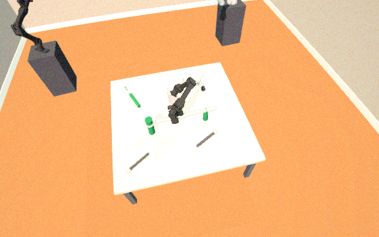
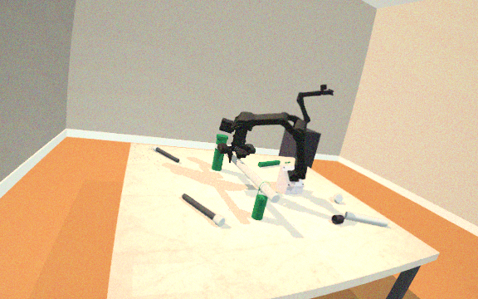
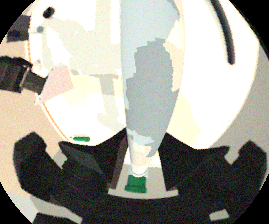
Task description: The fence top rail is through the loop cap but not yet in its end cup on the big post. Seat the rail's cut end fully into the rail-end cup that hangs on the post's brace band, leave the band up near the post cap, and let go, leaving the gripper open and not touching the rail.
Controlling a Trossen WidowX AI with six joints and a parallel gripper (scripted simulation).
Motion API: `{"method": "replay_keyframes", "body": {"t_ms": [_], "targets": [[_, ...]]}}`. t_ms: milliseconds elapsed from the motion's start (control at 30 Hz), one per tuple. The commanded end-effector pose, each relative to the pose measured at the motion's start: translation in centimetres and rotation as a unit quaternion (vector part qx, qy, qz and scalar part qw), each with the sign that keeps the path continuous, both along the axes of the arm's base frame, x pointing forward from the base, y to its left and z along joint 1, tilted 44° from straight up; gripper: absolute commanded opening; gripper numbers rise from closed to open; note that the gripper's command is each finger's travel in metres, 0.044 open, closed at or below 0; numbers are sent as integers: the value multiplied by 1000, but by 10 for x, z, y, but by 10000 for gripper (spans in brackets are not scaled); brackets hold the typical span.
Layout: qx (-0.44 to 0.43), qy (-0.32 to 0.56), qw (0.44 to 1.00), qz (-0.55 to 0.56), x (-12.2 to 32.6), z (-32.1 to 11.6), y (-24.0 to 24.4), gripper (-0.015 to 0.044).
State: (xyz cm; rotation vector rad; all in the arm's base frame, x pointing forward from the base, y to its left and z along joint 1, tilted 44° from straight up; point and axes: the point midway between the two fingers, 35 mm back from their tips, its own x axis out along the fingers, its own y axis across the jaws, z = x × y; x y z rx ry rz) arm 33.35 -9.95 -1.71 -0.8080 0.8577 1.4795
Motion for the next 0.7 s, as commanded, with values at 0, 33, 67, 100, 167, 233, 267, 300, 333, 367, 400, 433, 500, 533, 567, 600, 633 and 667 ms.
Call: {"method": "replay_keyframes", "body": {"t_ms": [0,33,67,100,167,233,267,300,333,367,400,433,500,533,567,600,633,667], "targets": [[0,0,1000,0,0,0,0,0],[0,0,1000,0,0,0,0,0],[0,0,1000,0,0,0,0,0],[0,0,1000,0,0,0,0,0],[0,0,1000,0,0,0,0,53],[0,0,1000,0,0,0,0,105],[0,0,1000,0,0,0,0,131],[0,0,1000,0,0,0,0,157],[0,0,1000,0,0,0,0,184],[0,0,1000,0,0,0,0,210],[0,0,1000,0,0,0,0,236],[0,0,1000,0,0,2,0,263],[0,0,1000,0,1,8,1,315],[0,0,1000,0,1,12,1,341],[0,0,1000,0,1,18,1,368],[0,0,1000,0,1,26,1,394],[0,0,1000,0,2,33,2,420],[0,0,1000,0,2,39,2,440]]}}
